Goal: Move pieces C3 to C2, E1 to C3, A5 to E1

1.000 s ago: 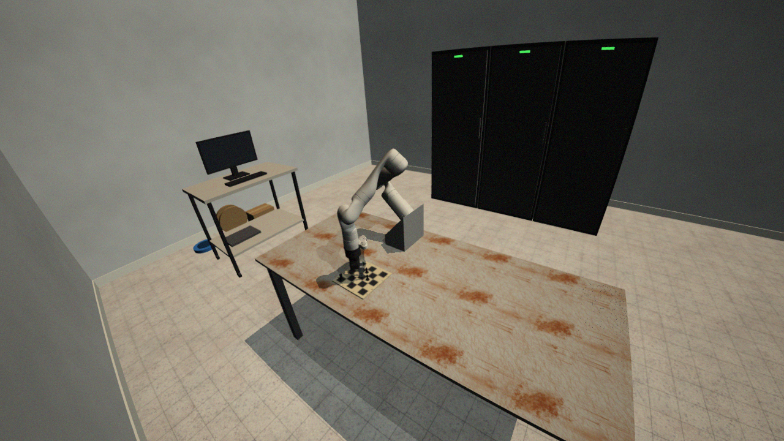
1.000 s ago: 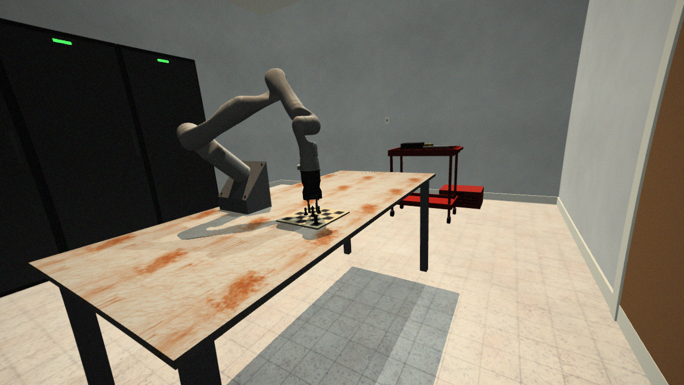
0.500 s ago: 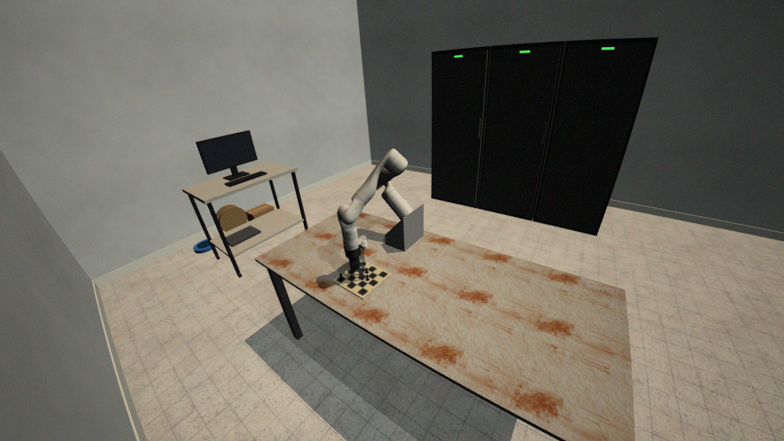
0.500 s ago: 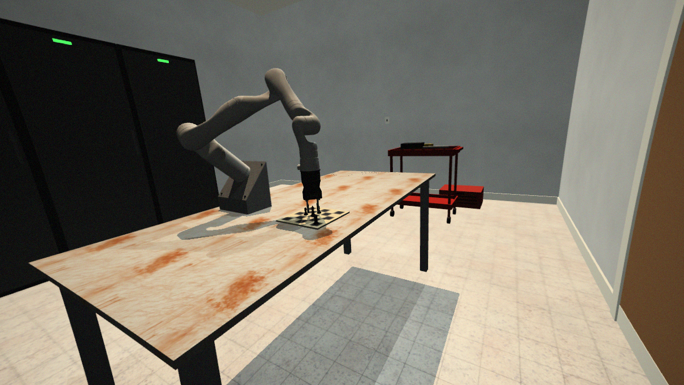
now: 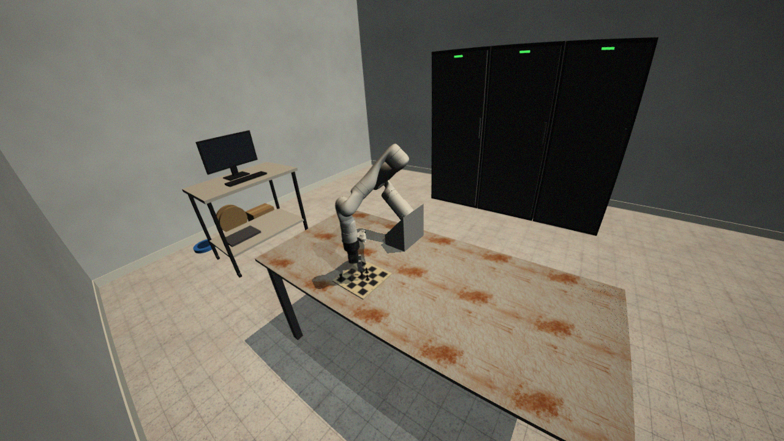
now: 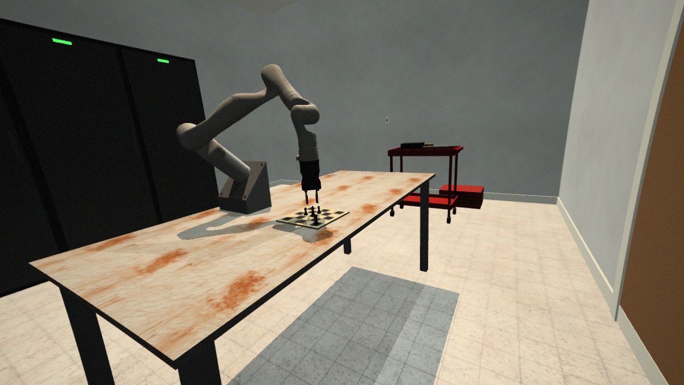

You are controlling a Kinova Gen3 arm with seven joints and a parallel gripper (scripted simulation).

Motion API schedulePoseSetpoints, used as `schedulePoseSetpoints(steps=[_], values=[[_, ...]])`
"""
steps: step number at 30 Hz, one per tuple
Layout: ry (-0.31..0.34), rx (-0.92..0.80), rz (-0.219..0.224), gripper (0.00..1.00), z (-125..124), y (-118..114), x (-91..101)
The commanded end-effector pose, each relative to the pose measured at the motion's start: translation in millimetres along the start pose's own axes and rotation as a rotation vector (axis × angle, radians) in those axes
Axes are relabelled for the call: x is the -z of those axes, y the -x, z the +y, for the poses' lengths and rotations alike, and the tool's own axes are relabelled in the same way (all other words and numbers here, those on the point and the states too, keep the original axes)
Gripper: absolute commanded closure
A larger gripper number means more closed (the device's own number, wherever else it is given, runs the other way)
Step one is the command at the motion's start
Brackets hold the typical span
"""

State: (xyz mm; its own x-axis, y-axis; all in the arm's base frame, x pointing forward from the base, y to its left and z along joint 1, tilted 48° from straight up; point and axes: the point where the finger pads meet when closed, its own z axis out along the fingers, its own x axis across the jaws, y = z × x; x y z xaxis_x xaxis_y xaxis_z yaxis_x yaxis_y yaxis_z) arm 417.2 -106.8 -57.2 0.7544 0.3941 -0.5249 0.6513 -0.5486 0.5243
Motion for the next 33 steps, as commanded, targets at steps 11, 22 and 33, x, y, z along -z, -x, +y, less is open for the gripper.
schedulePoseSetpoints(steps=[11, 22, 33], values=[[0.003, 0.002, 0.01, 0.27, -1, -5, 50.0], [0.002, 0.0, 0.009, 0.0, -1, -4, 51.0], [0.002, 0.0, 0.009, 0.0, -1, -4, 51.0]])
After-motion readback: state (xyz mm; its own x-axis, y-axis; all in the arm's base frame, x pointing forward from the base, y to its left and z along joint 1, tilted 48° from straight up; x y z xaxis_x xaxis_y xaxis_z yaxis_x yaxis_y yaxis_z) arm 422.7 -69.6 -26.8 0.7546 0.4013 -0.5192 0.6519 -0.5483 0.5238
